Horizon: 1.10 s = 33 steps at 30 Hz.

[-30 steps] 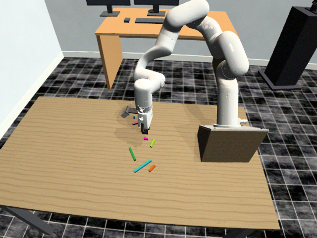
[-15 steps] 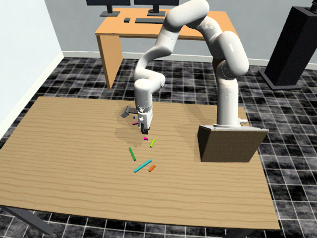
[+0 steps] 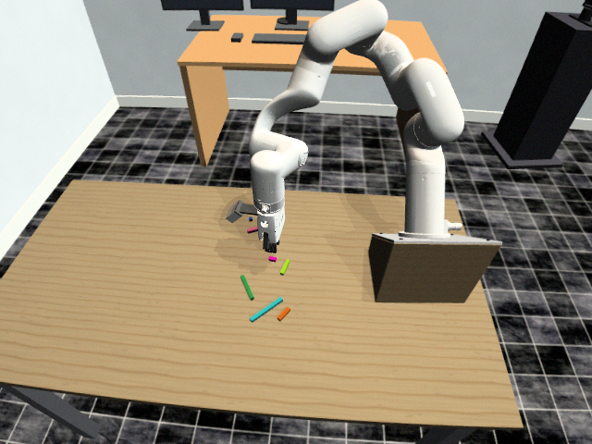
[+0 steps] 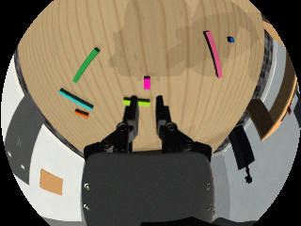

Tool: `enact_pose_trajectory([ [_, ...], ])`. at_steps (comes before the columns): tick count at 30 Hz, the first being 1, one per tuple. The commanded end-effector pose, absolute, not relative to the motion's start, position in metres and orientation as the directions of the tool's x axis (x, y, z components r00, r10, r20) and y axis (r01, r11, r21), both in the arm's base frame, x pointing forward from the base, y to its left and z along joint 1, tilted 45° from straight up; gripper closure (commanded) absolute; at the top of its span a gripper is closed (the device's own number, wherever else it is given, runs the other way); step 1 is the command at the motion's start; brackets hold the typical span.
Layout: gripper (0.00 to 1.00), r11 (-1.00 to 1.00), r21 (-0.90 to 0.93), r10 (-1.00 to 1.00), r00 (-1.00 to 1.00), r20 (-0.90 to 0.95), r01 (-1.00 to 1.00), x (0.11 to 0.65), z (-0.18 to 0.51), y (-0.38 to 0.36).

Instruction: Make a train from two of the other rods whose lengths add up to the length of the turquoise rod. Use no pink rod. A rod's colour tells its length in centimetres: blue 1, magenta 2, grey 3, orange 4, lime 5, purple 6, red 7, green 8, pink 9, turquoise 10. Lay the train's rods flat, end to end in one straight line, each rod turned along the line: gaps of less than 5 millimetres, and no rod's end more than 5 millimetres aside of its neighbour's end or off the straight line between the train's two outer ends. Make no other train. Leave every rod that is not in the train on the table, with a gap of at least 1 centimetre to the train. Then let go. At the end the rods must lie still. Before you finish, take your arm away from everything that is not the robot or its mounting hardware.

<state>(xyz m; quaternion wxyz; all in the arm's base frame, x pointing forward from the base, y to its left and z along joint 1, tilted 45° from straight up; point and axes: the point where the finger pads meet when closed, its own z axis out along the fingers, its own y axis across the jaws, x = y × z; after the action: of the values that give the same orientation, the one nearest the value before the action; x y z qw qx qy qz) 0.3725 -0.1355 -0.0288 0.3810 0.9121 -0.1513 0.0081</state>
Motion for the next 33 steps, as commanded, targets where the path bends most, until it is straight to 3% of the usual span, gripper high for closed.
enact_pose_trajectory([
  [1, 0.76, -0.665, 0.691, -0.268, 0.954, 0.133, -0.283, 0.374, -0.03, -0.137],
  [33, 0.76, -0.665, 0.691, -0.268, 0.954, 0.133, -0.283, 0.37, -0.057, -0.163],
])
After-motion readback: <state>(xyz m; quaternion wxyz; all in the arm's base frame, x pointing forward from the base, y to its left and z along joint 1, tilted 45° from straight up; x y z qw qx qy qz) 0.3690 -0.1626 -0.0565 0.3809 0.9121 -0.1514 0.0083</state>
